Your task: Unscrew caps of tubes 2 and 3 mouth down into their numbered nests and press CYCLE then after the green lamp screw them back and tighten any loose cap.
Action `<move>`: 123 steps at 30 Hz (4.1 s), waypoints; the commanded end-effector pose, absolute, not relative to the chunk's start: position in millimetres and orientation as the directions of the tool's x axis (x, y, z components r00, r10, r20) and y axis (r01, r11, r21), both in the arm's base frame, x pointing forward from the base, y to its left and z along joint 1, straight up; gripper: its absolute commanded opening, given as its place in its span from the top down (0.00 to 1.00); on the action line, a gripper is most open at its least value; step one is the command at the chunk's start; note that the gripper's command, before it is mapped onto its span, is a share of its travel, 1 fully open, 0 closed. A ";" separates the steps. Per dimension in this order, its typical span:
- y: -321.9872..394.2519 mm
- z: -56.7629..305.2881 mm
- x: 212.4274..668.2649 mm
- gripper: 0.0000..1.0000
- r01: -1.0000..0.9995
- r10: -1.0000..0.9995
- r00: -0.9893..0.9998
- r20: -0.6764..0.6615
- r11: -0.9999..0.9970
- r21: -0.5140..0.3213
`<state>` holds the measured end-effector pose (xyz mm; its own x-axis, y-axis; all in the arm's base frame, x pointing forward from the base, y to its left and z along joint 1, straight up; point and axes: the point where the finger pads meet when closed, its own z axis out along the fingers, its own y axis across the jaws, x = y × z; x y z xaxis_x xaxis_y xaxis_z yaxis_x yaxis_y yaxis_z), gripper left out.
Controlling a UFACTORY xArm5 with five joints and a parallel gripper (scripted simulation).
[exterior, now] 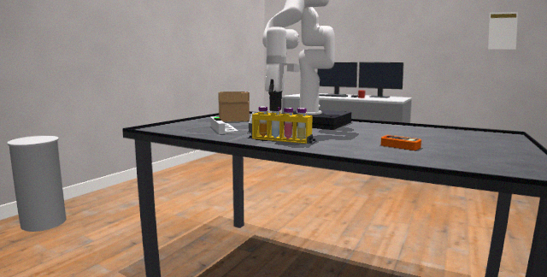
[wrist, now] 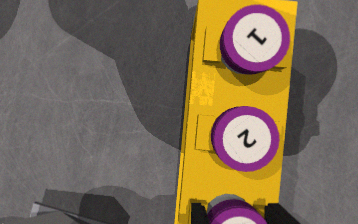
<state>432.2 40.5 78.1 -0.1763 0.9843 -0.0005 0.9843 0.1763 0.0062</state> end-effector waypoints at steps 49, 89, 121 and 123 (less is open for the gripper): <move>40.5 79.5 433.4 0.54 0.928 0.928 -0.372 0.002 0.372 0.011; 40.4 78.7 433.5 1.00 1.000 1.000 0.013 0.006 -0.013 0.010; 40.4 79.3 433.5 0.54 0.998 0.998 0.058 0.007 -0.059 0.009; 40.4 79.3 433.5 0.54 1.000 1.000 0.019 0.006 -0.019 0.010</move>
